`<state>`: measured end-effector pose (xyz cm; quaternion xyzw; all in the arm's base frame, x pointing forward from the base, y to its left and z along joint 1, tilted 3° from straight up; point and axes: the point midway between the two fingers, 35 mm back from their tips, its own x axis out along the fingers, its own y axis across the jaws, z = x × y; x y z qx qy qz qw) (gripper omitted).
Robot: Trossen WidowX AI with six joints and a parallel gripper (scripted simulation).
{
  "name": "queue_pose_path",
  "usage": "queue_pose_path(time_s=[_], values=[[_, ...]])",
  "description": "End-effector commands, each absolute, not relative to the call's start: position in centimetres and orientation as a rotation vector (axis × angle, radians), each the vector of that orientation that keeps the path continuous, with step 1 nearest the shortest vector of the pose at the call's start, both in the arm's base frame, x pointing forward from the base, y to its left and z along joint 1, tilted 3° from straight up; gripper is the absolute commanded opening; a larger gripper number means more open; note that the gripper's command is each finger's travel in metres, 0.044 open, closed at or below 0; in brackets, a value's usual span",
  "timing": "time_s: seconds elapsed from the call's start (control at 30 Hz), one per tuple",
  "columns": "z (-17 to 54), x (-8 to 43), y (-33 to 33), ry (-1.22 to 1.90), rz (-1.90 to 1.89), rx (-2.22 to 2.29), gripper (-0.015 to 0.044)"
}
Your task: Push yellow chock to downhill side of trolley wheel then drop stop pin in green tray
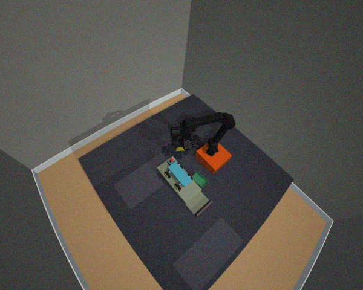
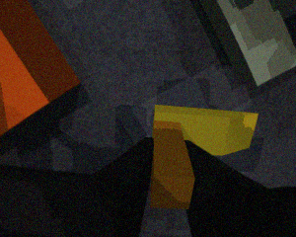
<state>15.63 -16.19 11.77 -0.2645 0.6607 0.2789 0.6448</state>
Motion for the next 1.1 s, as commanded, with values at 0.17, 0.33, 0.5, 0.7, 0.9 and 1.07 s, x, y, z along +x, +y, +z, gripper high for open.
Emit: queue_pose_path(time_s=[0.17, 0.33, 0.5, 0.7, 0.9, 1.07], values=[[11.86, 15.73, -16.21, 1.562, 0.384, -0.355, 0.0000], [11.86, 15.73, -16.21, 1.582, 0.251, -0.225, 0.0000], [11.86, 15.74, -16.21, 1.595, 0.117, -0.093, 0.0000], [11.86, 15.74, -16.22, 1.599, -0.044, 0.064, 0.0000], [11.86, 15.74, -16.22, 1.597, -0.110, 0.128, 0.0000], [11.86, 15.77, -16.16, 1.597, -0.111, 0.129, 0.0000]])
